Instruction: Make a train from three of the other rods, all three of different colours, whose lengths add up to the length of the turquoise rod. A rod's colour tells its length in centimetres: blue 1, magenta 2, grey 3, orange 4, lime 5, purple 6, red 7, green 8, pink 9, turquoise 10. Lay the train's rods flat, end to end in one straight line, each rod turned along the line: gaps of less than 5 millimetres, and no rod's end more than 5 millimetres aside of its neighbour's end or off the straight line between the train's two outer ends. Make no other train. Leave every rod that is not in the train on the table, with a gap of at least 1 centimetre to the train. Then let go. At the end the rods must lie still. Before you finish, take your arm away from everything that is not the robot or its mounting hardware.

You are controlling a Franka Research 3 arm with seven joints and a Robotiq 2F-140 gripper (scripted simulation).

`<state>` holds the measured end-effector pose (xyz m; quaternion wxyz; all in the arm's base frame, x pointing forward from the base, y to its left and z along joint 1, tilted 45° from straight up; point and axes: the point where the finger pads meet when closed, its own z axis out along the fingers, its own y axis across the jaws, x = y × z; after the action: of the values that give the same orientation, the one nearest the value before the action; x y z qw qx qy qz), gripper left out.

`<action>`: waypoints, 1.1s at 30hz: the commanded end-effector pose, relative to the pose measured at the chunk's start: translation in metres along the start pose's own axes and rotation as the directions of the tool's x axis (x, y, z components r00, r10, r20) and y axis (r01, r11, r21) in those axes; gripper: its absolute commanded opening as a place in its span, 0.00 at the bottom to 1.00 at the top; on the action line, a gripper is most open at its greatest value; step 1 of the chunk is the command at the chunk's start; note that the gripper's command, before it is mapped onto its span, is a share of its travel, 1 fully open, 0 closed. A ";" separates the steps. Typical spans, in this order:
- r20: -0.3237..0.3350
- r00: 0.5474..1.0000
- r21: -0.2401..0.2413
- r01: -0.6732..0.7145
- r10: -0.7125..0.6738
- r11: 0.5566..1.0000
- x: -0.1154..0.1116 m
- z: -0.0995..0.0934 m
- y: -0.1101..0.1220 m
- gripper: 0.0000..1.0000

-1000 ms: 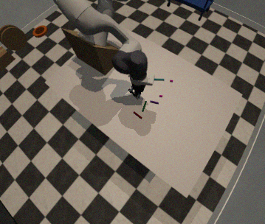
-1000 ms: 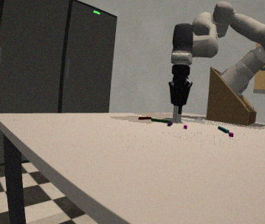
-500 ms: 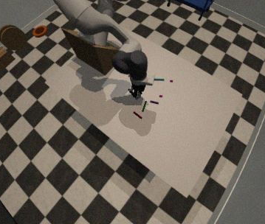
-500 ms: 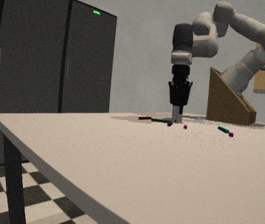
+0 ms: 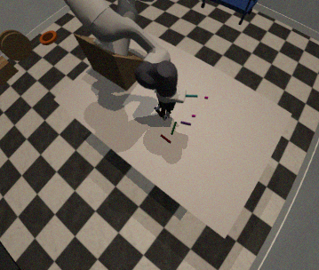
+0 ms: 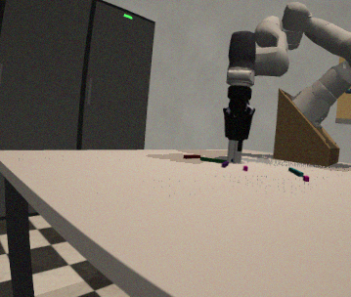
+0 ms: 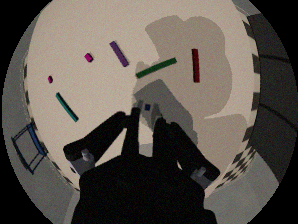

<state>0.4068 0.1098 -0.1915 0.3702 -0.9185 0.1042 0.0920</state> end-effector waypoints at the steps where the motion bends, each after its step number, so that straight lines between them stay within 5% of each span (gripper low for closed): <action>1: -0.002 1.000 0.000 -0.003 0.003 1.000 0.001 -0.004 0.000 0.15; 9: -0.002 1.000 0.000 -0.003 0.003 1.000 0.001 -0.026 0.000 0.15; 20: -0.002 1.000 0.000 -0.003 0.003 1.000 0.001 -0.080 0.000 0.15; 29: -0.002 1.000 0.000 -0.003 0.003 1.000 0.001 -0.089 0.000 0.15; 30: -0.002 1.000 0.000 -0.003 0.003 1.000 0.001 -0.089 0.000 1.00; 33: -0.002 1.000 0.000 -0.003 0.003 1.000 0.001 -0.089 0.000 1.00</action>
<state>0.4183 0.0472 -0.1302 0.3693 -0.9180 0.1127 0.0904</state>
